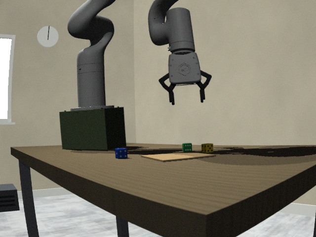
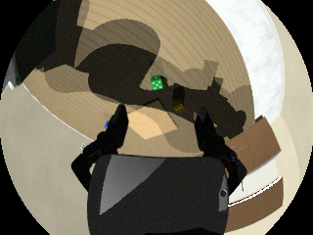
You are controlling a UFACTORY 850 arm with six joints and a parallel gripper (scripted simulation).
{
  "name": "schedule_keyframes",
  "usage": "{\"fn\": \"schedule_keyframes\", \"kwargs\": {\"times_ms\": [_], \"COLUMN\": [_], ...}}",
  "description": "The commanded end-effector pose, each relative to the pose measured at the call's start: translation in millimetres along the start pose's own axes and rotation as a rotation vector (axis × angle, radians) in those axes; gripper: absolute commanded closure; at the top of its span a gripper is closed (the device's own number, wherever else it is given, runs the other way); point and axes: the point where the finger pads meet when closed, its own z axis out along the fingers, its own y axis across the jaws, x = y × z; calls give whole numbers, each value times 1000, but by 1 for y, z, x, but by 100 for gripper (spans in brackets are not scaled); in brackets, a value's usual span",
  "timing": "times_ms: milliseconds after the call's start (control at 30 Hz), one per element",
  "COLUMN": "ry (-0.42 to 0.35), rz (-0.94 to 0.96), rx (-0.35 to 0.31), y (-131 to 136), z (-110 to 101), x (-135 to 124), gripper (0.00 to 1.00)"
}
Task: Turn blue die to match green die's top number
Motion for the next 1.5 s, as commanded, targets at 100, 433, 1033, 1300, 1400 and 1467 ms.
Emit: {"fn": "schedule_keyframes", "kwargs": {"times_ms": [100, 433, 1033, 1300, 1400, 1467], "ry": [22, 22, 22, 22, 22, 22], "rz": [2, 2, 2, 2, 2, 25], "rx": [43, 43, 43, 43, 43, 43], "y": [1, 1, 1, 1, 1, -2], "z": [-1, -1, -1, -1, -1, -1], "x": [-1, -1, -1, -1, -1, -7], "gripper": [0, 0, 0, 0, 0, 0]}}
